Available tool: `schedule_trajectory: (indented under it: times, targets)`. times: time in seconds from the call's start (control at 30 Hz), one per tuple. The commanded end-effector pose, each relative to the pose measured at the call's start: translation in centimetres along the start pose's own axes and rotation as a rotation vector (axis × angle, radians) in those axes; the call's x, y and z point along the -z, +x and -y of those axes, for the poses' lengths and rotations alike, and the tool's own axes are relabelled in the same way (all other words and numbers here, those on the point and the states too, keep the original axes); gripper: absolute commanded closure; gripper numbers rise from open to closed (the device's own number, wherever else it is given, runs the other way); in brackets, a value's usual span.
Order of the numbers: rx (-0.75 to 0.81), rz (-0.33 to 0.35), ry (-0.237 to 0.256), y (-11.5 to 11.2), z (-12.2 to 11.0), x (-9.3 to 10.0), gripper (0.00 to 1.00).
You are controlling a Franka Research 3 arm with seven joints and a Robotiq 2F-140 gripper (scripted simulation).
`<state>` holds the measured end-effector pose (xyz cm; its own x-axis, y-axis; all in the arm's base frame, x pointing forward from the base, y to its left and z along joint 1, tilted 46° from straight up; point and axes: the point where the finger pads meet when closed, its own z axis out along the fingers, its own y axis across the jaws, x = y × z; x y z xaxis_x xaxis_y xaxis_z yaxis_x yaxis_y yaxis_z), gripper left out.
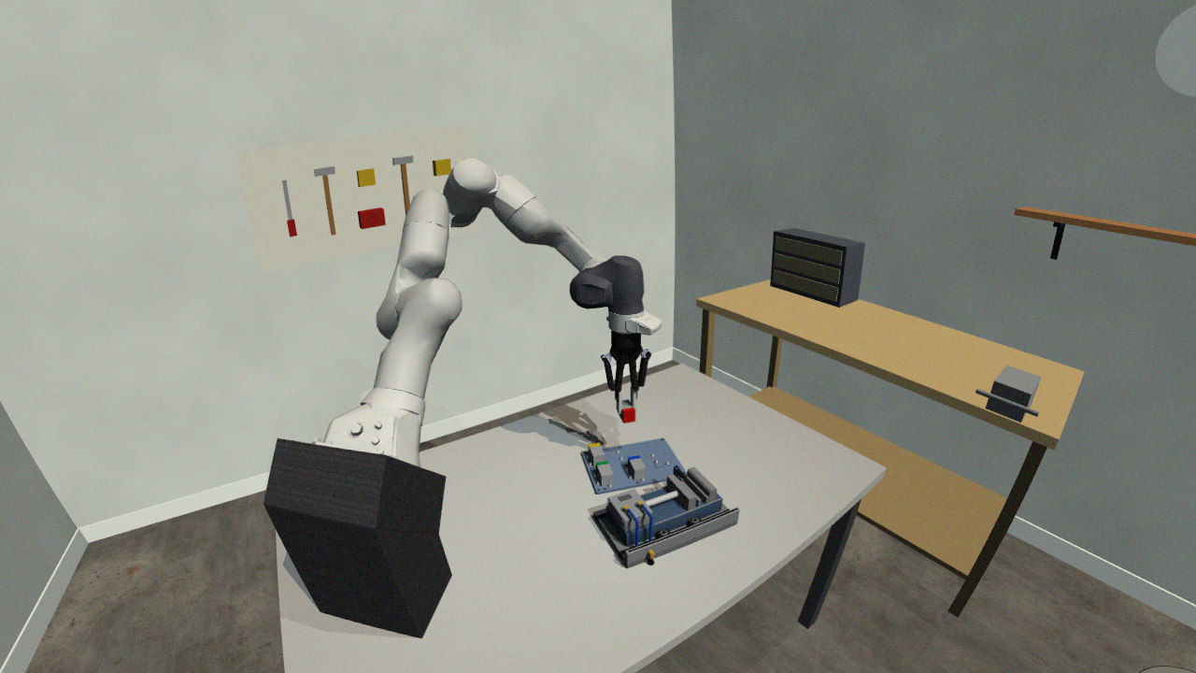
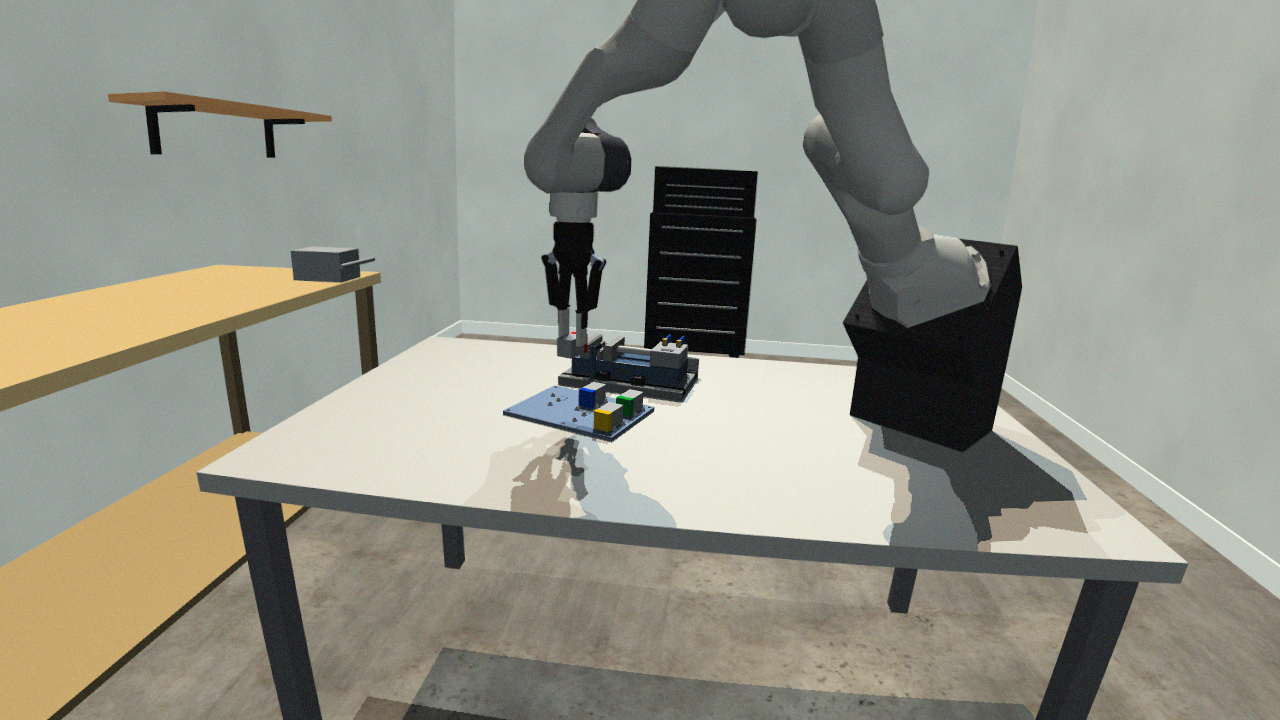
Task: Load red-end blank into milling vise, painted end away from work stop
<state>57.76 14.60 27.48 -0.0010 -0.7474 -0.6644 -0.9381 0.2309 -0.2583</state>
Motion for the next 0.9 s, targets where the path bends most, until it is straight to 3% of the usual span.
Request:
schedule_trajectory:
  times: [0.0, 0.87]
  targets:
    - [-0.004, 0.001, 0.006, -0.14, 0.24, 0.07, 1.0]
    - [-0.004, 0.001, 0.005, -0.21, 0.39, -0.35, 1.0]
